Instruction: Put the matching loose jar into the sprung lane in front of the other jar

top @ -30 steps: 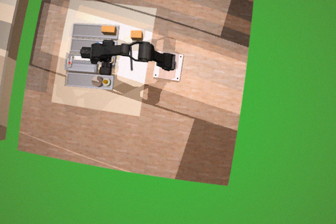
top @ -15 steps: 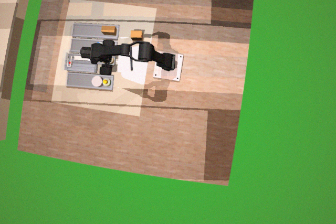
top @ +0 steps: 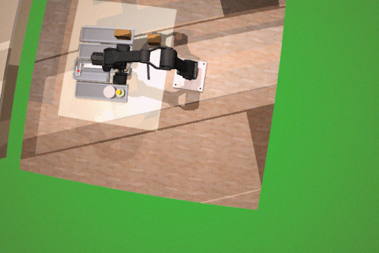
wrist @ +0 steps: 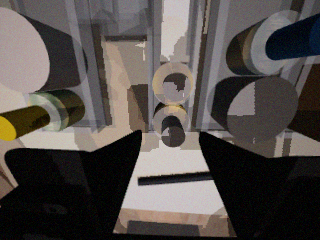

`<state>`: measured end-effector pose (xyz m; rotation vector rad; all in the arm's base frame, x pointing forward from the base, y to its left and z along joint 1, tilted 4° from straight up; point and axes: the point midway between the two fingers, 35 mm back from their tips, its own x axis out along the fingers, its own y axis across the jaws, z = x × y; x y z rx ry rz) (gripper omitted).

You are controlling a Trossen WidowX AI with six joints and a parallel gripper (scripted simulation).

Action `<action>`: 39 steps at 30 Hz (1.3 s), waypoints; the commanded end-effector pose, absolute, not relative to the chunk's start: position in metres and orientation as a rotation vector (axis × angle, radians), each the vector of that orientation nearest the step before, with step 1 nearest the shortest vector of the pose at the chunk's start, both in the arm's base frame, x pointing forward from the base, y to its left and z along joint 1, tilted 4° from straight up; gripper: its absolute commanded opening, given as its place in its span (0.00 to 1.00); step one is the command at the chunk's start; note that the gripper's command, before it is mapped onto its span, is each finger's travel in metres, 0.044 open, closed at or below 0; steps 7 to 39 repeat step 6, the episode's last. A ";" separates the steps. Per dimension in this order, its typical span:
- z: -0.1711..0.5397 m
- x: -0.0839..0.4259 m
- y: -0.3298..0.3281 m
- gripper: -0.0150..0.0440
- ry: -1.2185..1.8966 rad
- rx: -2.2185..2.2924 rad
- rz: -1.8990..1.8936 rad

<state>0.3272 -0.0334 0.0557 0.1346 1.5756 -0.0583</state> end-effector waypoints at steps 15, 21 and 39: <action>0.058 0.298 -0.030 0.72 1.577 0.133 -0.058; 0.058 0.298 -0.030 0.72 1.577 0.133 -0.058; 0.058 0.298 -0.030 0.72 1.577 0.133 -0.058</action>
